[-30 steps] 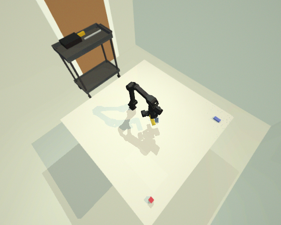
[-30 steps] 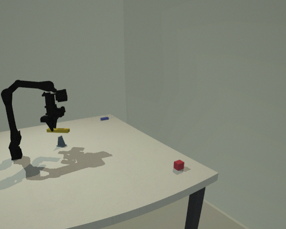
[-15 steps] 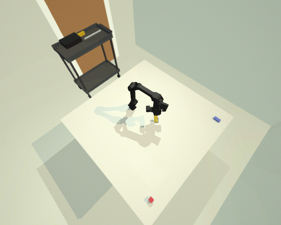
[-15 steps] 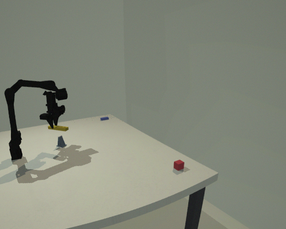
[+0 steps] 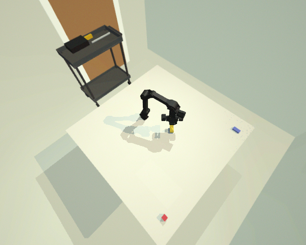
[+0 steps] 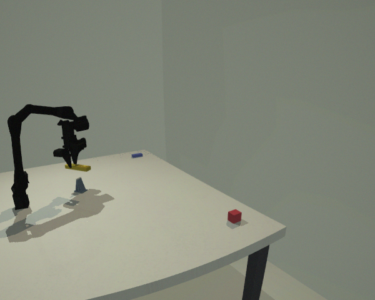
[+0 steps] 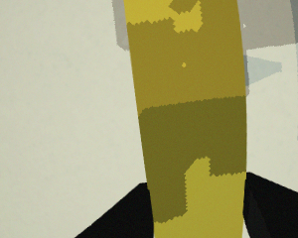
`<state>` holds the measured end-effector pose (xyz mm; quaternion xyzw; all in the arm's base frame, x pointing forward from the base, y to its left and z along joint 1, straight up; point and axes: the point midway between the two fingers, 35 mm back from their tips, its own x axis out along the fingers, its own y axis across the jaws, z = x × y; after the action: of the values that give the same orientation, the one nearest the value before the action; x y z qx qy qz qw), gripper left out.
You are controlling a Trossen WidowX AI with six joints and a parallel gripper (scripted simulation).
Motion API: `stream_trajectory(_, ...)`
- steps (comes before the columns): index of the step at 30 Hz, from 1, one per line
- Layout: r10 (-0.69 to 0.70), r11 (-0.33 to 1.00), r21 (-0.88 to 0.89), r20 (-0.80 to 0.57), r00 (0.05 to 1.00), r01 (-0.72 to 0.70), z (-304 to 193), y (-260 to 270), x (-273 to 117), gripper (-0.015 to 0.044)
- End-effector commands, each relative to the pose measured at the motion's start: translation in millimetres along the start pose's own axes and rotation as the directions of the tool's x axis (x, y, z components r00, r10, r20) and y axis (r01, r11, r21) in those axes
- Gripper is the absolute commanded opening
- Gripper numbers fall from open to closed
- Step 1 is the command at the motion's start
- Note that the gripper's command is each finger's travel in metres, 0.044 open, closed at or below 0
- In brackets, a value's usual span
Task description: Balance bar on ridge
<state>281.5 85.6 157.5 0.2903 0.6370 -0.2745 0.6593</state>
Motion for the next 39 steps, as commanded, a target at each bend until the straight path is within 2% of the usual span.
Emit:
stream_trajectory(1, -0.010, 1.000, 0.007, -0.009, 1.000, 0.011, -1, -1, 9, 0.0000)
stream_trajectory(20, -0.011, 1.000, 0.008, -0.009, 1.000, 0.011, -2, -2, 38, 0.0000)
stream_trajectory(39, -0.011, 1.000, 0.008, -0.009, 1.000, 0.011, -2, -2, 36, 0.0000)
